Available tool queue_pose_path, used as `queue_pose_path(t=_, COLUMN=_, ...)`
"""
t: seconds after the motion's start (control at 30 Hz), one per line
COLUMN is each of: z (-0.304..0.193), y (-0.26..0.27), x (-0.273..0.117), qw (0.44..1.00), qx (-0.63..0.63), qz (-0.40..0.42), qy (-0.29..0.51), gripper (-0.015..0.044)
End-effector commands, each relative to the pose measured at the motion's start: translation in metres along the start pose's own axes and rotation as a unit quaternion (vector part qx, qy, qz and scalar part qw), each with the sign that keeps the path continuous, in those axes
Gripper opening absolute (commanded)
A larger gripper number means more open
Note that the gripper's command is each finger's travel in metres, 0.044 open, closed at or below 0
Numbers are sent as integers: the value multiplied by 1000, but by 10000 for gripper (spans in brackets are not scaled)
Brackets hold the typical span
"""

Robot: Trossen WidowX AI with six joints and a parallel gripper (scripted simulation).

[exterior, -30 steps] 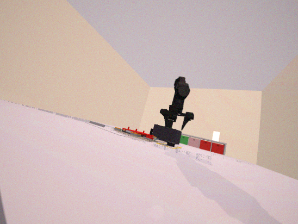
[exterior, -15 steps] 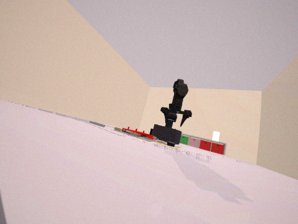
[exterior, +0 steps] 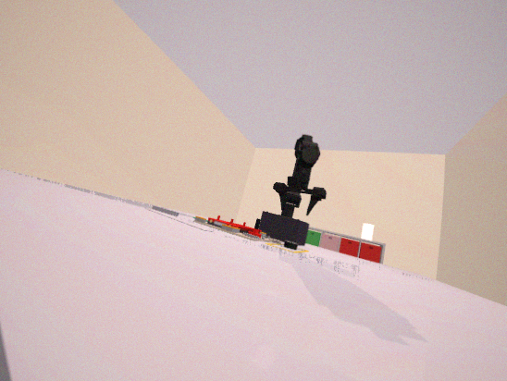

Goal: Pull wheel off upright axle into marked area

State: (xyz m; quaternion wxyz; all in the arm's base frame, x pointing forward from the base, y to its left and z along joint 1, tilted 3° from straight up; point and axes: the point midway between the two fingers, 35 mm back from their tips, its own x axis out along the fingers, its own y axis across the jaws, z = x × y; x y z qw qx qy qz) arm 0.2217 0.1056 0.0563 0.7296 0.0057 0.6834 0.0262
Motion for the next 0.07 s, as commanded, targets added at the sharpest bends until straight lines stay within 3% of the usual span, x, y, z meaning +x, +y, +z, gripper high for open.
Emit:
queue_pose_path(t=0.0, z=-1, y=-1, x=0, qw=1000, qx=2, qz=-3, qy=1, gripper=440)
queue_pose_path(t=0.03, z=-1, y=-1, x=0, qw=1000, qx=2, qz=-3, qy=1, gripper=440)
